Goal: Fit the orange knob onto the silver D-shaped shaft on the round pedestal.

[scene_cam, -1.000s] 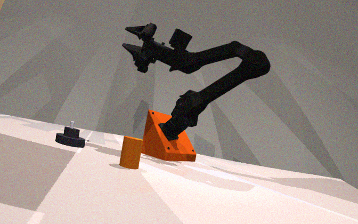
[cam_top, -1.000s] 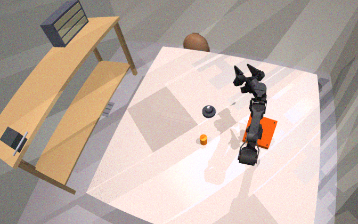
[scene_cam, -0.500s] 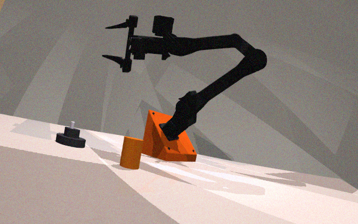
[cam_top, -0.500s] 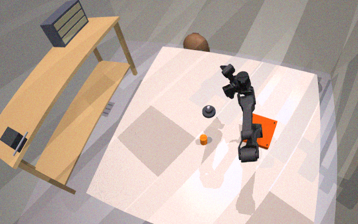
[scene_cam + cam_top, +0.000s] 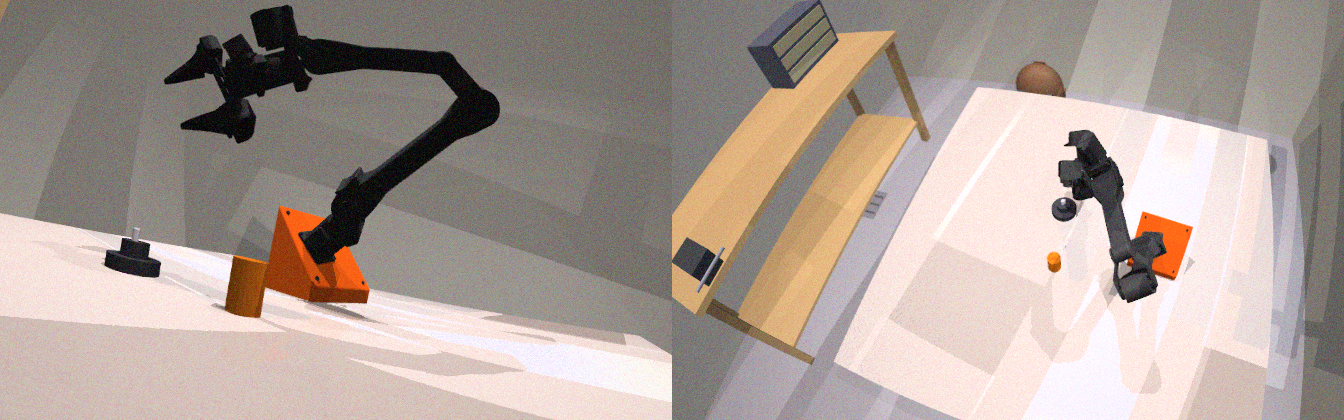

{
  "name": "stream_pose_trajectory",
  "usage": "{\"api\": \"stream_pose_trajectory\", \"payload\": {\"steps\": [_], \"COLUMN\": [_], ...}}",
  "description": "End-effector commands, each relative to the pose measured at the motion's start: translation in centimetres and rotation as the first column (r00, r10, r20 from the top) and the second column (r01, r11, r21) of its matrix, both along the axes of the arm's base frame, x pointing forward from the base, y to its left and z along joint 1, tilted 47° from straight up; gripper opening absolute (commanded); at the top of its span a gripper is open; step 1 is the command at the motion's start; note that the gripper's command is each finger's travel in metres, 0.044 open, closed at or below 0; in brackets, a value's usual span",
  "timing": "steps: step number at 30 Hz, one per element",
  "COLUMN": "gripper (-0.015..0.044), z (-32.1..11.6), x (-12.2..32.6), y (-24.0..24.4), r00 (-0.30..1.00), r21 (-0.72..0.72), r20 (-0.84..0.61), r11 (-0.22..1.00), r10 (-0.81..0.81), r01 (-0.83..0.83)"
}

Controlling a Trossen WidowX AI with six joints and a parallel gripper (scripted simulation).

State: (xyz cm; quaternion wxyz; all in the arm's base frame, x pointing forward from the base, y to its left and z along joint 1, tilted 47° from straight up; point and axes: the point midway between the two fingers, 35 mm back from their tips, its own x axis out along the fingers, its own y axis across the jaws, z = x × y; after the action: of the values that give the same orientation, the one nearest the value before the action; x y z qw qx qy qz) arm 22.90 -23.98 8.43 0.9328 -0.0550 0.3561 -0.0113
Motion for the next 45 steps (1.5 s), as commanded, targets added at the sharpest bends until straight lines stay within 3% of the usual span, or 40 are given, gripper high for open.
{"api": "stream_pose_trajectory", "payload": {"steps": [1, 7, 13, 19, 25, 28, 45], "gripper": [0.0440, 0.0440, 0.0440, 0.0440, 0.0440, 0.0440, 0.0440], "z": [1.1, 2.2, 3.6, 5.2, 7.0, 7.0, 5.8], "x": [3.6, 4.6, 4.9, 4.8, 4.3, 4.1, 4.5], "y": [6.7, 10.4, 14.0, 17.6, 21.0, 21.3, 22.5], "r00": [0.973, 0.905, 0.778, 0.580, 0.317, 0.265, 0.266], "r21": [0.548, 0.704, 0.711, 0.572, 0.314, 0.260, 0.260], "r20": [-0.196, -0.397, -0.615, -0.813, -0.948, -0.963, -0.963], "r11": [0.809, 0.583, 0.338, 0.111, -0.068, -0.094, -0.094], "r10": [-0.123, -0.151, -0.126, -0.057, 0.035, 0.052, 0.051], "r01": [0.213, 0.405, 0.617, 0.813, 0.947, 0.961, 0.961]}}
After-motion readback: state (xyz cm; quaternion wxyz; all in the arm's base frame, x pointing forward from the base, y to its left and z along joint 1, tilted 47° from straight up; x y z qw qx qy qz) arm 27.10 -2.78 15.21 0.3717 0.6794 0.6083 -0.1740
